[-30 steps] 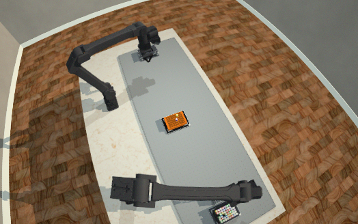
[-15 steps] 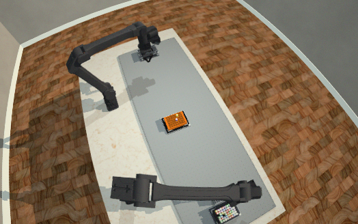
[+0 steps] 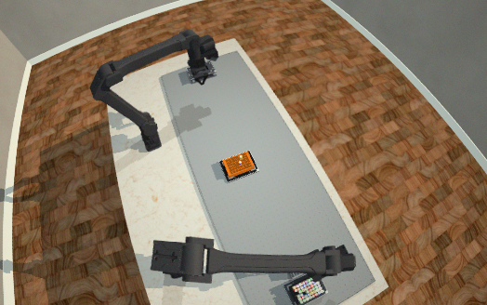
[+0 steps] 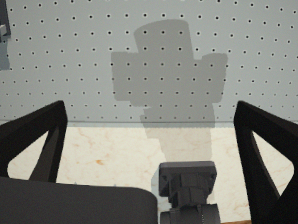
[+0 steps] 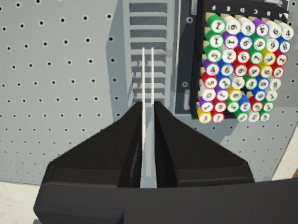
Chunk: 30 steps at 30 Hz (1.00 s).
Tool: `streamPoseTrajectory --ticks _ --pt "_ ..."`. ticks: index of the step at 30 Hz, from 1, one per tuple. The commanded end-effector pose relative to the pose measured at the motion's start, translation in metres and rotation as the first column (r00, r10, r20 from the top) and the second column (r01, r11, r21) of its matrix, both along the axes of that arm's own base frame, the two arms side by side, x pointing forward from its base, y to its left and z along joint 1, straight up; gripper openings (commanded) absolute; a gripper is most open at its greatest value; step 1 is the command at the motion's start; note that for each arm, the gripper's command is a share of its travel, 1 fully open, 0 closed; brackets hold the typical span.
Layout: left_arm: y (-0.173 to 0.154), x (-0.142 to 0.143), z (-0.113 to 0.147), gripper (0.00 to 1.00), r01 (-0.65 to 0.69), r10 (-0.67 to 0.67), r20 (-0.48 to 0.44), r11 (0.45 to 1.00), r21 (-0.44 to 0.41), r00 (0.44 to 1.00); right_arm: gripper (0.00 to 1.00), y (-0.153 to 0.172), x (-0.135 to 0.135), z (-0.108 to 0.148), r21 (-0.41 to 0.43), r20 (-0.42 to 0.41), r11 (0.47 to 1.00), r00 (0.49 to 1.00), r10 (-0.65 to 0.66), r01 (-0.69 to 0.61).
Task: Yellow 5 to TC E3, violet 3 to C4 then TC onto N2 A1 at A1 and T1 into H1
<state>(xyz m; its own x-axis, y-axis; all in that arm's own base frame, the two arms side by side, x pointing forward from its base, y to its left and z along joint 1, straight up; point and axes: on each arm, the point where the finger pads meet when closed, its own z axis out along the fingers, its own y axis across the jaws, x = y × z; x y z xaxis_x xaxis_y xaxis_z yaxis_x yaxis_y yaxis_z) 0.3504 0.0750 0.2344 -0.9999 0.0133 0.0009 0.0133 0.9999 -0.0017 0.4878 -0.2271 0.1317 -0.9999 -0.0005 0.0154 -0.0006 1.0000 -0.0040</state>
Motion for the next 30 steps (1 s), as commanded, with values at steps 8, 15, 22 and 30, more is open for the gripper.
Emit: streamPoseTrajectory --ticks 8,15,22,30 --pt "0.002 0.009 0.014 1.00 0.001 -0.001 0.036 1.000 0.009 0.999 0.07 -0.001 0.004 -0.008 -0.002 0.004 1.000 1.000 0.007 -0.007" --pt "0.002 0.009 0.014 1.00 0.001 -0.001 0.036 1.000 0.009 0.999 0.07 -0.001 0.004 -0.009 -0.003 0.006 1.000 1.000 0.007 -0.007" --pt "0.002 0.009 0.014 1.00 0.001 -0.001 0.036 1.000 0.009 0.999 0.07 -0.001 0.004 -0.012 -0.002 0.003 1.000 1.000 0.007 -0.007" --pt "0.002 0.009 0.014 1.00 0.001 -0.001 0.036 1.000 0.009 0.999 0.07 -0.002 0.004 -0.011 -0.005 0.008 1.000 1.000 0.007 -0.007"
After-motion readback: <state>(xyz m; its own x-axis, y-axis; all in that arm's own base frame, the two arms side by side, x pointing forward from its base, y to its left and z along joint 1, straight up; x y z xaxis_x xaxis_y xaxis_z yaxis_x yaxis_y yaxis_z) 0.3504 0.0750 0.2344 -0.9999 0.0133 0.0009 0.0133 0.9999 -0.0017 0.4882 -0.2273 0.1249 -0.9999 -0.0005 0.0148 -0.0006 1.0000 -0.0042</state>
